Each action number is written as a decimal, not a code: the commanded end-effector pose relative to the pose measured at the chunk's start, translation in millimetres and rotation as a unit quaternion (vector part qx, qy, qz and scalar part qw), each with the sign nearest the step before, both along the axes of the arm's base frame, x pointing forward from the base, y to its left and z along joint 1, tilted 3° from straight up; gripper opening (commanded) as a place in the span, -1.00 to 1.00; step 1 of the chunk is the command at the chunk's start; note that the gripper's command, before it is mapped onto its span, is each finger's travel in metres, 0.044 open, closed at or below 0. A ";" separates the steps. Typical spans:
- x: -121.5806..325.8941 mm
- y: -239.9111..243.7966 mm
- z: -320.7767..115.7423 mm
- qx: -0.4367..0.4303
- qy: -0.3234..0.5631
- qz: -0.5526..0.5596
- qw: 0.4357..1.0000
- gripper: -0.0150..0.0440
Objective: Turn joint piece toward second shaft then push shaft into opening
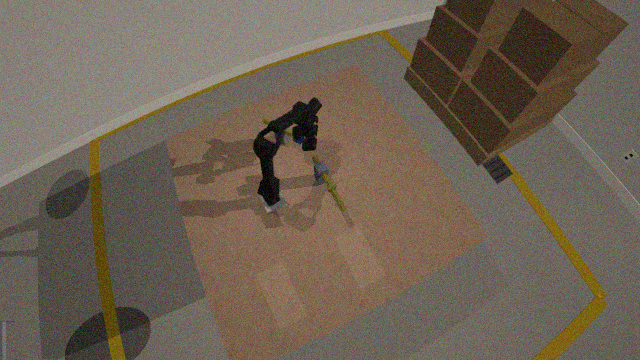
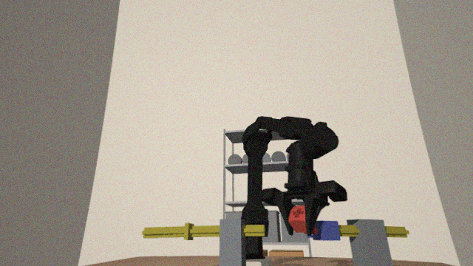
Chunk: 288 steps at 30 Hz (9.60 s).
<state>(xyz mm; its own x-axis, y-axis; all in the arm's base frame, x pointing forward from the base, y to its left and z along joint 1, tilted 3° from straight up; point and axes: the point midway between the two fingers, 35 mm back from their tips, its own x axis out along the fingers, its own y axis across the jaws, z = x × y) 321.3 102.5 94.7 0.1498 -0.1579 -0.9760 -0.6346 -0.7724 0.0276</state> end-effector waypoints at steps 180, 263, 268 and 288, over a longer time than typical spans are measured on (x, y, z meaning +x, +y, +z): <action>-22.6 -17.6 9.4 -0.004 -0.011 -0.348 0.937 1.00; -16.7 -46.4 104.8 0.088 -0.136 -0.954 0.252 1.00; -16.8 -46.2 103.0 0.088 -0.147 -0.968 0.183 1.00; -17.4 -45.4 96.1 0.089 -0.184 -0.974 -0.101 1.00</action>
